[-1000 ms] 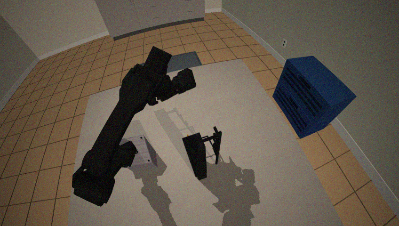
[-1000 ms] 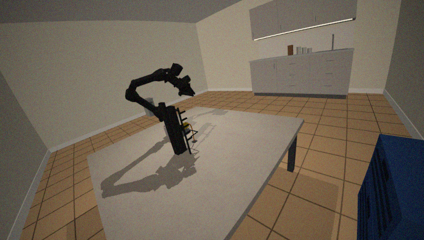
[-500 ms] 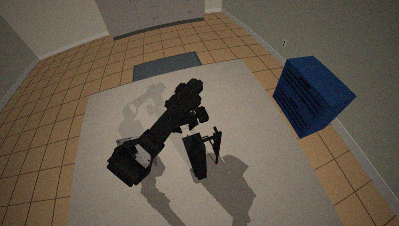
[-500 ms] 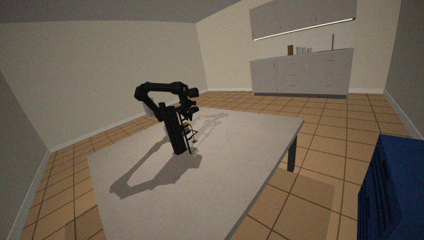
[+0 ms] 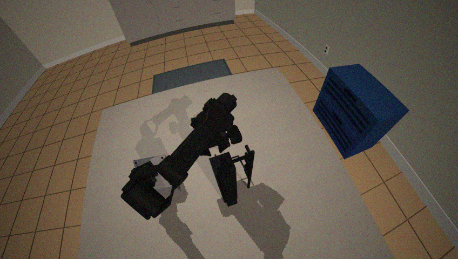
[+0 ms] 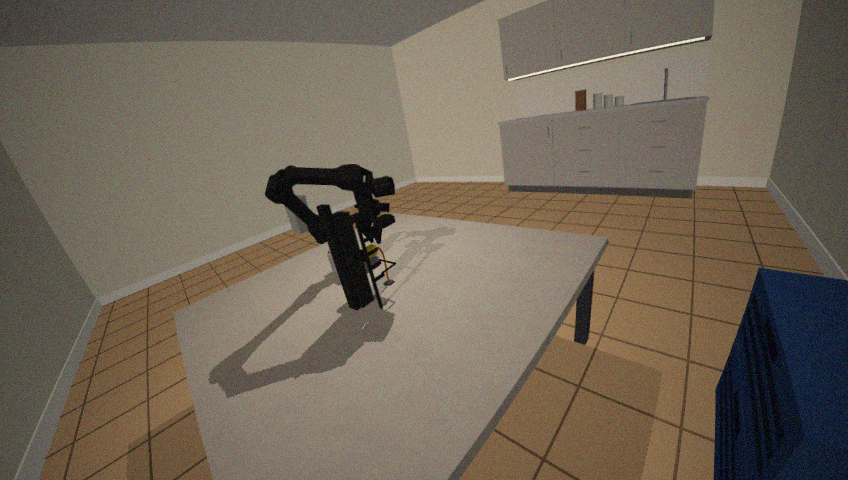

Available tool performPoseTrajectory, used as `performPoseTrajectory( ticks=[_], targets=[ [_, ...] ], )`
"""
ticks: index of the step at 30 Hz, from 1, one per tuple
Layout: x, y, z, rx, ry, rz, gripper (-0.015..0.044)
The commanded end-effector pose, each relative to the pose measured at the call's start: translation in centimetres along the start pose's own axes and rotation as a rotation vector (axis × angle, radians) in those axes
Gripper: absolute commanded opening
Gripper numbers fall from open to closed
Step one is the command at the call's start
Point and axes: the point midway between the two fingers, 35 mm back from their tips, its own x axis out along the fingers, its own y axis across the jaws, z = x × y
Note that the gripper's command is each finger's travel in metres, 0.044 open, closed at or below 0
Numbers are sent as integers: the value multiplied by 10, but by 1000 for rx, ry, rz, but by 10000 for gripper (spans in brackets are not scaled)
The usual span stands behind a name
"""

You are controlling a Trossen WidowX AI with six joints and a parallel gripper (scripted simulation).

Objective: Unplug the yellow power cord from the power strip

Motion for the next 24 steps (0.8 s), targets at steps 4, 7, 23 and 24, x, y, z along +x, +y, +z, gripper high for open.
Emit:
performPoseTrajectory(
  ticks=[4,7,23,24],
  targets=[
    [0,0,-12,-5,6,-2,160],
    [0,0,-17,-4,7,-2,160],
    [10,0,-26,-4,8,-2,160],
    [11,0,-26,-4,8,-2,160]
  ],
)
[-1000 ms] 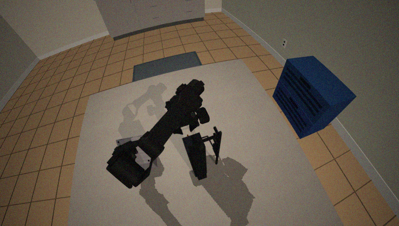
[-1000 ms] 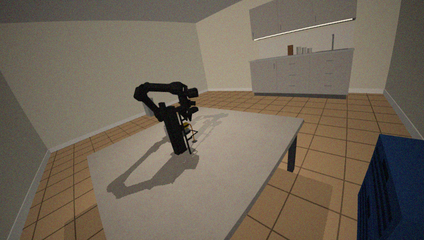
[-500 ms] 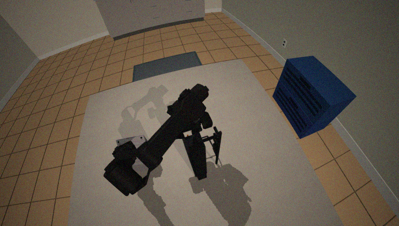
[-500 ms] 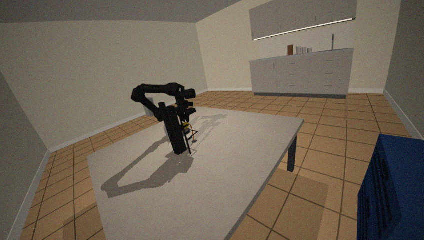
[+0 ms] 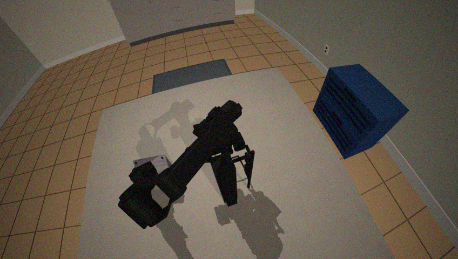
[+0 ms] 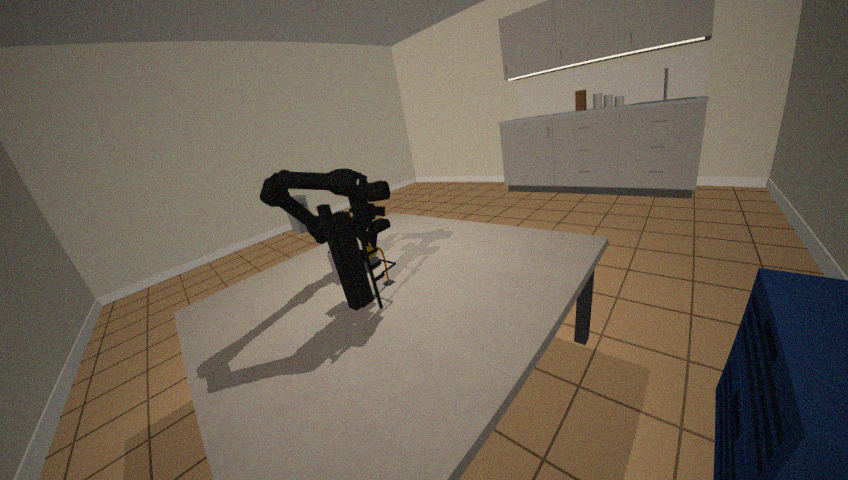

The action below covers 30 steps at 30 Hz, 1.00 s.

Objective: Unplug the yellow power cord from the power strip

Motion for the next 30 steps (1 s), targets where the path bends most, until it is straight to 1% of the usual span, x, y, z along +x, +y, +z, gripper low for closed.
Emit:
performPoseTrajectory(
  ticks=[1,3,6,15,16,30],
  targets=[
    [6,1,-1,-7,8,2,160],
    [6,1,-1,-7,8,2,160],
    [4,0,0,0,1,3,81],
    [4,0,0,0,1,3,21],
    [4,0,0,0,1,3,0],
    [3,-1,20,-2,-1,2,0]
  ],
)
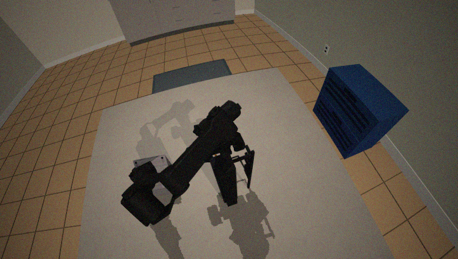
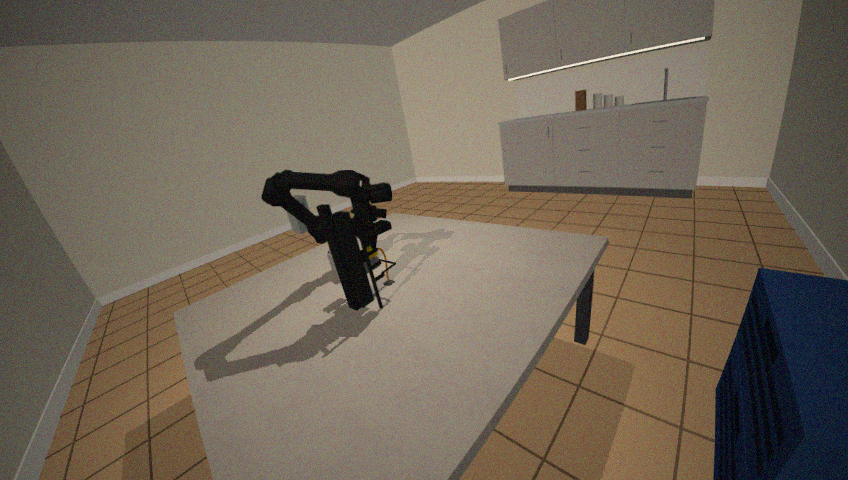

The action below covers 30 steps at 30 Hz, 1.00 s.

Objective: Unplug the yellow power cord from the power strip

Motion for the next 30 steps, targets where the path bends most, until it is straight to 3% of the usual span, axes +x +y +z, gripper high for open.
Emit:
performPoseTrajectory(
  ticks=[1,16,30],
  targets=[
    [-5,-1,19,-6,-36,-7,0],
    [-9,-1,44,-8,-37,-7,0],
    [-7,1,45,-10,-31,-7,367]
  ],
)
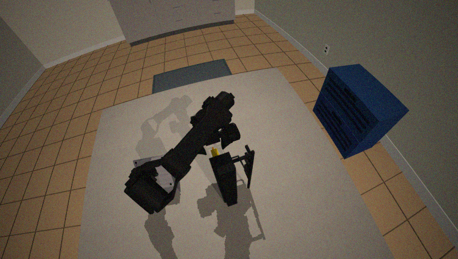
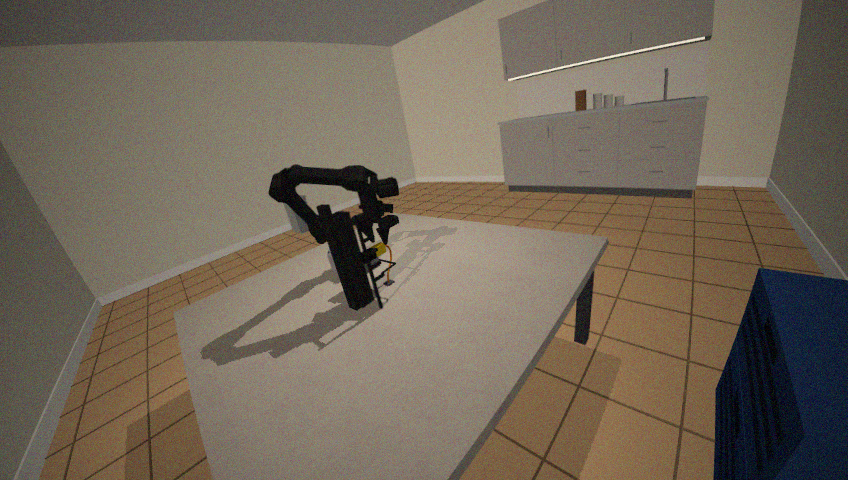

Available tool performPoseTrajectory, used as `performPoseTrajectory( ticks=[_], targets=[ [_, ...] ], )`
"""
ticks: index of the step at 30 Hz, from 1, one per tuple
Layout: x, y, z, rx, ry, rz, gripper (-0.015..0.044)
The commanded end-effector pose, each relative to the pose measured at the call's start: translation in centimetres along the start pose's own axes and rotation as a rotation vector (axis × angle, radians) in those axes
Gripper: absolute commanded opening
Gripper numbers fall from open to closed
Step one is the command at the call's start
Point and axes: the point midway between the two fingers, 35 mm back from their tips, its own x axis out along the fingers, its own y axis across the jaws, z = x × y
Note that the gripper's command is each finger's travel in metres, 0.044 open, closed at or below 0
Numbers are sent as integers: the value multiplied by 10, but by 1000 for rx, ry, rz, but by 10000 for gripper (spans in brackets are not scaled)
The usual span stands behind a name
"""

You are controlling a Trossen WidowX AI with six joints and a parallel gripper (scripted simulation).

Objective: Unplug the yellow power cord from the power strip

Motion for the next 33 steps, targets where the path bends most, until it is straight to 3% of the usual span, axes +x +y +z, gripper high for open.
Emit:
performPoseTrajectory(
  ticks=[1,3,7,33],
  targets=[
    [-3,-1,13,0,0,-4,394],
    [-7,-2,34,0,-2,-4,440],
    [-12,0,59,1,-1,-4,440],
    [-12,0,59,1,-1,-4,440]
  ],
)
